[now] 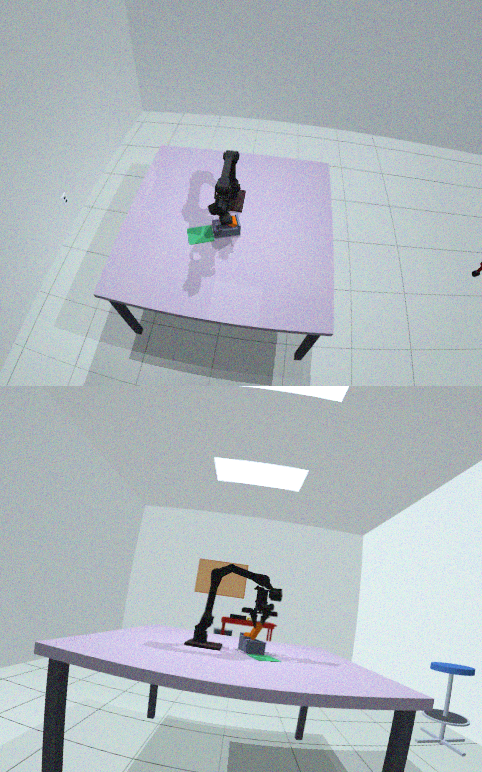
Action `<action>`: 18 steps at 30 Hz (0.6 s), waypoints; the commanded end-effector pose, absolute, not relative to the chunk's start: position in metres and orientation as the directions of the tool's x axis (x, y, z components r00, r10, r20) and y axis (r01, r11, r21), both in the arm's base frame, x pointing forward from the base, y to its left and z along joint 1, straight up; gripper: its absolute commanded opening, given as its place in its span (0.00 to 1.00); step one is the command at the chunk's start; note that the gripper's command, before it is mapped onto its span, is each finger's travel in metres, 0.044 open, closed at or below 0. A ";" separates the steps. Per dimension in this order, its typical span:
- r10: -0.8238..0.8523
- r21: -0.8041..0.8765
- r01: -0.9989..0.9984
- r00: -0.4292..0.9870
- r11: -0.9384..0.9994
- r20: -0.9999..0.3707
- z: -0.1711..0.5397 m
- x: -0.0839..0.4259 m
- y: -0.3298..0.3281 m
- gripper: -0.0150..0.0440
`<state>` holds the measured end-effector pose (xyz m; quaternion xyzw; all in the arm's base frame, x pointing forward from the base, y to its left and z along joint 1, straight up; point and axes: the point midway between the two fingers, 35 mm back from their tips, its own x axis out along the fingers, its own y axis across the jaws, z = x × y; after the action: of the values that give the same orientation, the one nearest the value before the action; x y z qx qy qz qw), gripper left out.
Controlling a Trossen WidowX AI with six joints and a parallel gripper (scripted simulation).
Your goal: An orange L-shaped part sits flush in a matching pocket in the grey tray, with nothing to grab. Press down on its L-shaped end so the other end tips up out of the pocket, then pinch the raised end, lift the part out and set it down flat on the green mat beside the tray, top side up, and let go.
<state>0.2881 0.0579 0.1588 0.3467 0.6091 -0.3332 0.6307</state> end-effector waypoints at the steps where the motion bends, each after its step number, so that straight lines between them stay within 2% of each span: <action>1: 0.008 0.036 0.844 0.038 0.534 -0.999 0.166 0.288 0.059 0.25; 18: 0.008 0.036 0.844 0.038 0.534 -0.999 0.186 0.287 0.059 0.25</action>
<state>0.2874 0.0578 0.1846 0.3479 0.6077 -0.3319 0.6321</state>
